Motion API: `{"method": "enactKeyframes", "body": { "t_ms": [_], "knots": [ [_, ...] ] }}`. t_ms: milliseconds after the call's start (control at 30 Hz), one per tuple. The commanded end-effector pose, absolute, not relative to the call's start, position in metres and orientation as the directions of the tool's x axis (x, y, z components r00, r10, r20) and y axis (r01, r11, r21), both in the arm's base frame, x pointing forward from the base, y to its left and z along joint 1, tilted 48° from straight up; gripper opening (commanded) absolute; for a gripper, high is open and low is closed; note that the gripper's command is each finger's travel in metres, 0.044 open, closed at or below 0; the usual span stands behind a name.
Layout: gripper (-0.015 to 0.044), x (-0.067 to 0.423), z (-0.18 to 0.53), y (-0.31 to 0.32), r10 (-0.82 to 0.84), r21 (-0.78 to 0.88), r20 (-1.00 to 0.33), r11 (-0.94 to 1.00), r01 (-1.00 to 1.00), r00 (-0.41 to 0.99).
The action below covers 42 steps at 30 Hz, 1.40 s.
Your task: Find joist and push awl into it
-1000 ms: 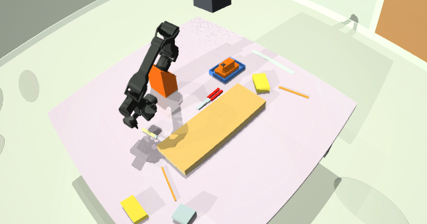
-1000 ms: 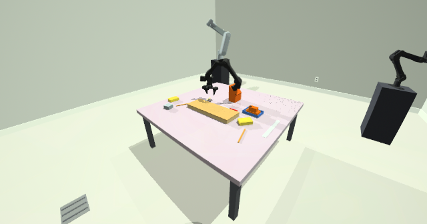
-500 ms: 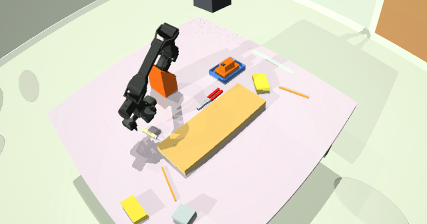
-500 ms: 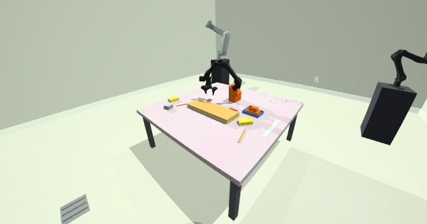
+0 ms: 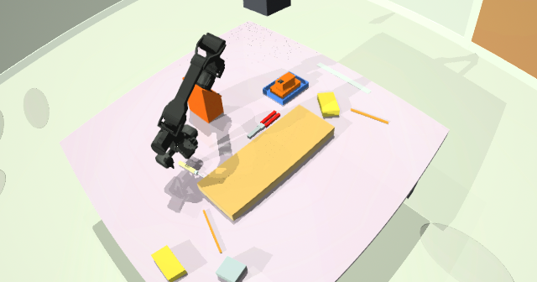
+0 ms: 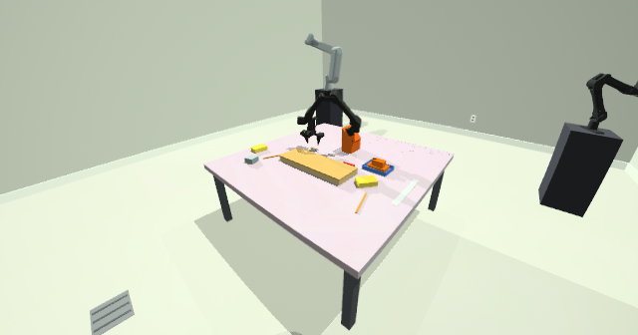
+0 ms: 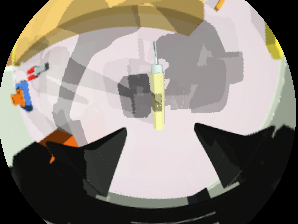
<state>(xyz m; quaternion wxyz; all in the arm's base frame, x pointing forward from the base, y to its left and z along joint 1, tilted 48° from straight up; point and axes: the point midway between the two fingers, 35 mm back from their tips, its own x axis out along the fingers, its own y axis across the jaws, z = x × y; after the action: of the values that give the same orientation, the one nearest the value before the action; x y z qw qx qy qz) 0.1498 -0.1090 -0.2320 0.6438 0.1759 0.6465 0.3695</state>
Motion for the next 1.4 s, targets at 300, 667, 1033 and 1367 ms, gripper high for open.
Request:
{"method": "enactKeyframes", "body": {
  "t_ms": [300,667,1033,1367],
  "knots": [
    [0.0440,0.148,-0.247,-0.092,0.708,0.709,-0.698,0.663,-0.242,-0.106],
    [0.0361,0.147,-0.252,-0.085,0.709,0.709,-0.698,0.662,-0.242,-0.106],
    [0.0072,0.147,-0.252,-0.085,0.709,0.709,-0.698,0.662,-0.242,-0.106],
    [0.0000,0.150,-0.244,-0.097,0.707,0.708,-0.699,0.663,-0.242,-0.106]
  ]
}}
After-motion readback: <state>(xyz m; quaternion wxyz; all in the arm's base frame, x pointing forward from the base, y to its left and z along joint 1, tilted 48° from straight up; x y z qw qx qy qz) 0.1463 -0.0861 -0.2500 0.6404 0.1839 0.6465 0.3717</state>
